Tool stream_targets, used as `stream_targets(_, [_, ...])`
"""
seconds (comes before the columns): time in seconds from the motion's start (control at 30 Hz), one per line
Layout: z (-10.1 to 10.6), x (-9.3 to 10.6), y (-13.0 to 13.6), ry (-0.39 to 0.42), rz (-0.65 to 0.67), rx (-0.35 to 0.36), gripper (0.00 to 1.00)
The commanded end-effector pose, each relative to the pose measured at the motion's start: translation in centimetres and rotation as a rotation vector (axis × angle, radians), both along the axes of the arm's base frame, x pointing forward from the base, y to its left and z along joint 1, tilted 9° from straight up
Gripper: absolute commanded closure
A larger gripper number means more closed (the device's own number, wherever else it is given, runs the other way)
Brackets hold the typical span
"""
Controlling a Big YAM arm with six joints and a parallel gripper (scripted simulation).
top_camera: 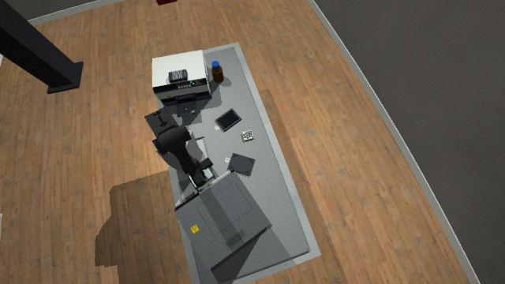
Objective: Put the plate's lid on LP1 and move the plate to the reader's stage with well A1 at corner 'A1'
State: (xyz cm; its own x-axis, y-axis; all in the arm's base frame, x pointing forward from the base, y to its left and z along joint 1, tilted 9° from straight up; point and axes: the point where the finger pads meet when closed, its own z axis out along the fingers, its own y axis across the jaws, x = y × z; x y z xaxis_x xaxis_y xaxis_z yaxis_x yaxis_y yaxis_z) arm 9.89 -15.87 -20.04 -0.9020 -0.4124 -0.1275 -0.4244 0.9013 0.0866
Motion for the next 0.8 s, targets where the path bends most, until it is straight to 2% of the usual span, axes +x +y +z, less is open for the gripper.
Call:
stream_targets(0.0, [-1.11, 0.73, -0.81, -0.009, 0.001, -0.015, 0.14])
stream_targets(0.77, [-1.4, 0.93, -1.11, -0.012, 0.002, -0.019, 0.14])
